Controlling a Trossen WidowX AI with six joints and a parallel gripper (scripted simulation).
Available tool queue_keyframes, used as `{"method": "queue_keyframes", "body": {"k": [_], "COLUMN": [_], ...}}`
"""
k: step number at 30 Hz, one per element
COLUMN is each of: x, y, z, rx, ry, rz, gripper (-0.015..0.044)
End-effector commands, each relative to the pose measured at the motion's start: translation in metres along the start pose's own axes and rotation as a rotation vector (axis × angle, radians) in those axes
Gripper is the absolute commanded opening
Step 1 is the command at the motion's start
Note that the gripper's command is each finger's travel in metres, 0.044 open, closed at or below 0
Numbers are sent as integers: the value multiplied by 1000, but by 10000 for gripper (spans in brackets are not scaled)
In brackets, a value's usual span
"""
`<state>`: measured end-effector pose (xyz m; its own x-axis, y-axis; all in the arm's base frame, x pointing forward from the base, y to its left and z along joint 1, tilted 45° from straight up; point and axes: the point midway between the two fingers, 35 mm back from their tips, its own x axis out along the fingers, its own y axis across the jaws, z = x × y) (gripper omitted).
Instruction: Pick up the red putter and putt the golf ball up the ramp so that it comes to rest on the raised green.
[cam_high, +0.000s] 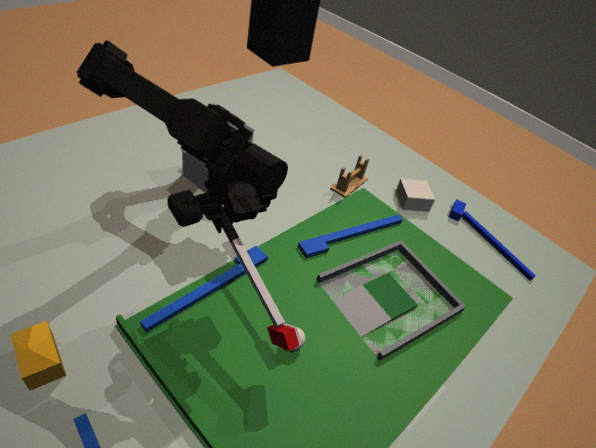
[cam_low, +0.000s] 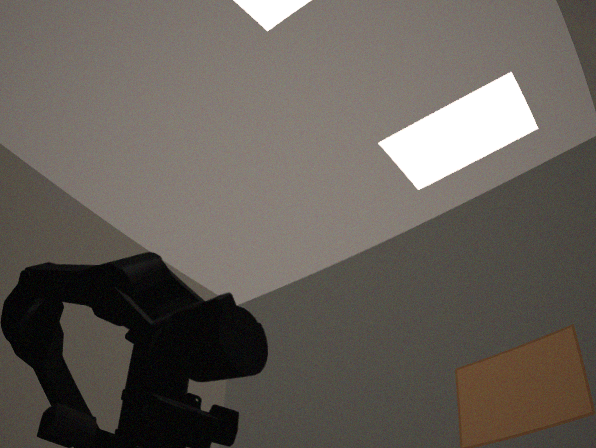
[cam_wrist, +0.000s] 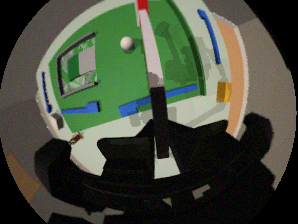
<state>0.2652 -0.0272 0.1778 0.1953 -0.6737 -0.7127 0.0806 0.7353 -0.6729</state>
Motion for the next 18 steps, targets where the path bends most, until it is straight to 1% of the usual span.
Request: {"method": "queue_keyframes", "body": {"k": [1, 5, 11, 18], "x": [-1, 9, 35, 42], "y": [-3, -3, -4, -4], "z": [0, 0, 0, 0], "rx": [25, 25, 26, 26], "ry": [-3, -3, -4, -4], "rz": [-5, -5, -6, -7], "gripper": [0, 0, 0, 0]}}
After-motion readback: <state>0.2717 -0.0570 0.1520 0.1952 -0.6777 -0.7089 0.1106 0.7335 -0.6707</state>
